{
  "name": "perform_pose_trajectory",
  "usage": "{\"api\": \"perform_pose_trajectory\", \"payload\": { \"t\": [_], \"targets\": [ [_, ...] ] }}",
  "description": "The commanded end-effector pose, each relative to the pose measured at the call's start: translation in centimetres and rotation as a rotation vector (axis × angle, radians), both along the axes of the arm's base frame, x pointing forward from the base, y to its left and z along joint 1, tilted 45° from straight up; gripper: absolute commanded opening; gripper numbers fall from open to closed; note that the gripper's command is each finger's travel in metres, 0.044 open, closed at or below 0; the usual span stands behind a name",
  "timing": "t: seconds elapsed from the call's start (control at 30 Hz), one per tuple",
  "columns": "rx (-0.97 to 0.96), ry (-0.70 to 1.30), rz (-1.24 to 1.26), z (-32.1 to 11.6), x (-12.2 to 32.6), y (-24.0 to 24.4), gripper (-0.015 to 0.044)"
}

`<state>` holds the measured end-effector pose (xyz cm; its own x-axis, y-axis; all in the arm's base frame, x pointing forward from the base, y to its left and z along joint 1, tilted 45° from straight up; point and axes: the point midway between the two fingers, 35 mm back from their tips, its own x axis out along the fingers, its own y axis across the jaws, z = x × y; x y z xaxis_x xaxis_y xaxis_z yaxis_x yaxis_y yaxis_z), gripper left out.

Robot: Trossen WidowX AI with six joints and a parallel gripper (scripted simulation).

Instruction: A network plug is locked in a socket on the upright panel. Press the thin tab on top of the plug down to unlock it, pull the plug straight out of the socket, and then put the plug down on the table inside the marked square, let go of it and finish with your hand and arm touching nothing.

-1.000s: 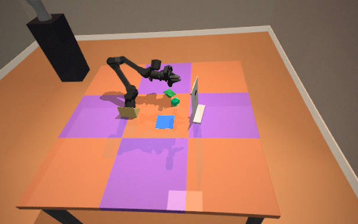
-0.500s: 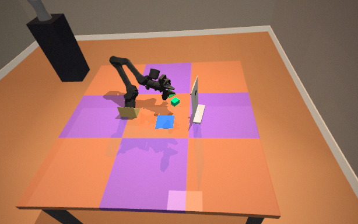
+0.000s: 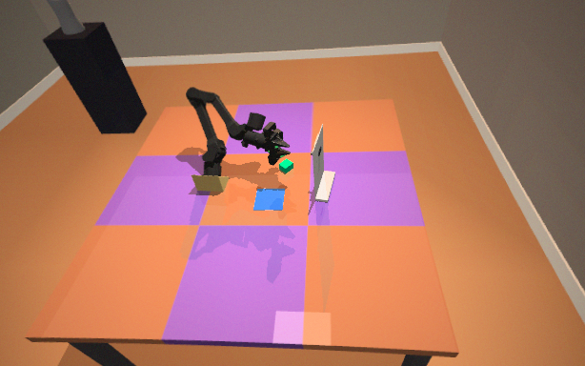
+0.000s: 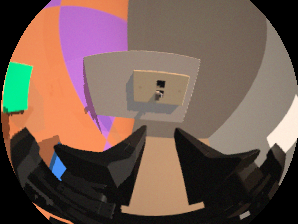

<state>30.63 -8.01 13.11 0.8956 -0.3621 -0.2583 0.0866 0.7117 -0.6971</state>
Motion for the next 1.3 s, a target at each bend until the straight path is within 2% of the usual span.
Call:
{"api": "perform_pose_trajectory", "payload": {
  "t": [0.0, 0.33, 1.27],
  "targets": [
    [-0.006, -0.001, -0.002, 0.0, 1.2, -0.3, 0.0156],
    [-0.006, -0.003, -0.002, -0.4, 3.7, -0.8, 0.0156],
    [-0.005, -0.005, -0.002, -0.5, 7.1, -1.5, 0.0156]
  ]
}}
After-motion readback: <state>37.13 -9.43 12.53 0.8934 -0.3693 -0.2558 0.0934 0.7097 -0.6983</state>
